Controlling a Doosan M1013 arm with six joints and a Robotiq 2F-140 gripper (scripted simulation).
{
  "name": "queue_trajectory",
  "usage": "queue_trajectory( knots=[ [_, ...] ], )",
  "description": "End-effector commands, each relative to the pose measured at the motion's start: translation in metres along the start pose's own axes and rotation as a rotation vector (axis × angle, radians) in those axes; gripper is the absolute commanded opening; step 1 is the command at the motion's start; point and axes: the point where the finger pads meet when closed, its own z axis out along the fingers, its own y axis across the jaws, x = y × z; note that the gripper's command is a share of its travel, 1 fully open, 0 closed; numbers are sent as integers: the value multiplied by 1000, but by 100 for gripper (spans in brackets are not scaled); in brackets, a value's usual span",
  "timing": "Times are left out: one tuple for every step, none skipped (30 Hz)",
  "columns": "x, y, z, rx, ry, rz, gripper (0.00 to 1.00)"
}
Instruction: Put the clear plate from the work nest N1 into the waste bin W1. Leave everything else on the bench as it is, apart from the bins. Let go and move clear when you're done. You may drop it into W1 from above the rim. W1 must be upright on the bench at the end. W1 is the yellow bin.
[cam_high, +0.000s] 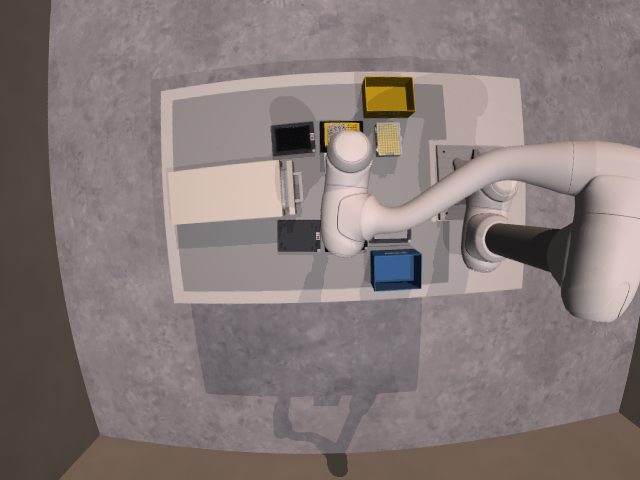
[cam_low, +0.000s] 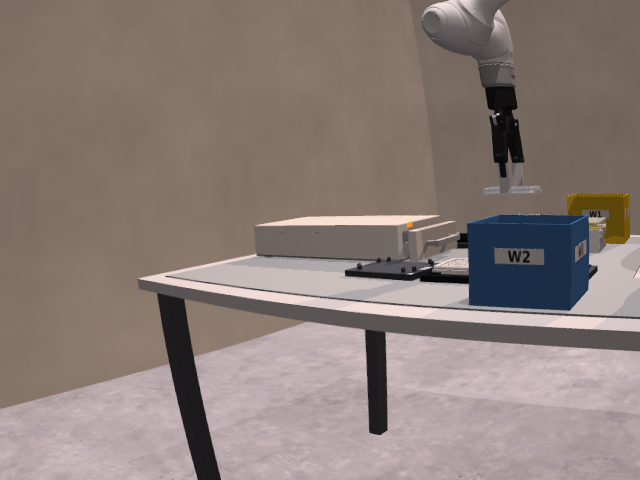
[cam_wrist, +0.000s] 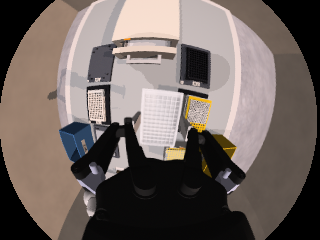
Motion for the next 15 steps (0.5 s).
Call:
queue_trajectory(
  knots=[
    [-7, 8, 2, 4, 3, 0, 10],
    [-8, 10, 2, 4, 3, 0, 10],
    [-10, 12, 2, 4, 3, 0, 10],
    [-11, 14, 2, 4, 3, 0, 10],
    [-13, 17, 2, 4, 3, 0, 10],
    [-14, 19, 2, 4, 3, 0, 10],
    [-16, 21, 2, 4, 3, 0, 10],
    [-17, 23, 2, 4, 3, 0, 10],
    [-19, 25, 2, 4, 3, 0, 10],
    [-20, 27, 2, 4, 3, 0, 10],
    [-22, 30, 2, 4, 3, 0, 10],
    [-24, 32, 2, 4, 3, 0, 10],
    [-25, 34, 2, 4, 3, 0, 10],
    [-25, 34, 2, 4, 3, 0, 10],
    [-25, 34, 2, 4, 3, 0, 10]
  ],
)
